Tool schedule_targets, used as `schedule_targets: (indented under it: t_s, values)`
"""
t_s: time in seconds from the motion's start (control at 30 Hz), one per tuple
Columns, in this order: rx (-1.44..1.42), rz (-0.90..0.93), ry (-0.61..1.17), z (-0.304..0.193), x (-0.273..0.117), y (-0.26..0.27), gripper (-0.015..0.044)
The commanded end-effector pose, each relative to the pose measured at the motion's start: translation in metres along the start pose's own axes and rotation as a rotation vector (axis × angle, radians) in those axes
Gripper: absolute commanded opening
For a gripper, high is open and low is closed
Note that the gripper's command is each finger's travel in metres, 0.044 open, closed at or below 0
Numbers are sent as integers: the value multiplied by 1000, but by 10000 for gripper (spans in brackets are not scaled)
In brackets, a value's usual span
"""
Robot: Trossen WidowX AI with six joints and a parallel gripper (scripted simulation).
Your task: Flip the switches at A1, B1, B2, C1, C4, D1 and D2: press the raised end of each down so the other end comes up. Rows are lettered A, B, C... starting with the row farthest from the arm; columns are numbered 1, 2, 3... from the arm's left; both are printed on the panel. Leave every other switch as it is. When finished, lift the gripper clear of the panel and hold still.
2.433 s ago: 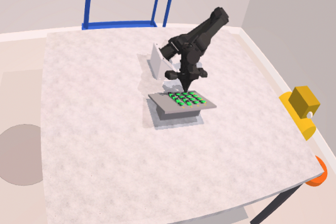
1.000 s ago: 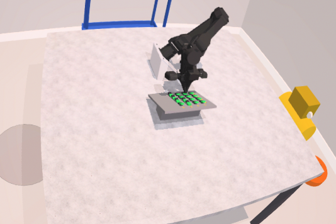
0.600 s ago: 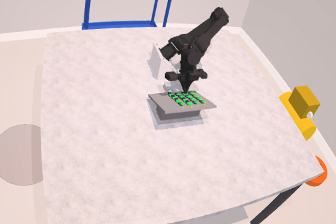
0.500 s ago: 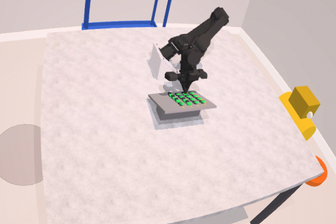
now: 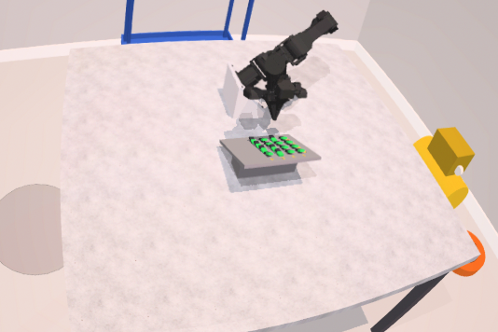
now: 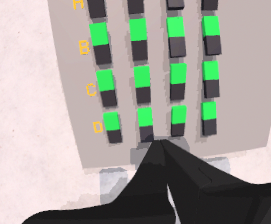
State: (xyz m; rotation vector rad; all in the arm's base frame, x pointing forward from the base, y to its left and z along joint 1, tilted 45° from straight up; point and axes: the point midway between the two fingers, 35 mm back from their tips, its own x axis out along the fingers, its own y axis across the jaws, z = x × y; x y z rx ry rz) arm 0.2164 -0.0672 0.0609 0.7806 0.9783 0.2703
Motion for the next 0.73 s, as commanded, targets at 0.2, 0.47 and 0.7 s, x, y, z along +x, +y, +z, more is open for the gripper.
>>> schedule_targets:
  t_s: [0.2,0.47,0.7]
  values:
    - [-10,8,-1,48,-13,-12,0]
    - [-10,8,-1,49,-13,-12,0]
    - [-10,8,-1,49,-13,-12,0]
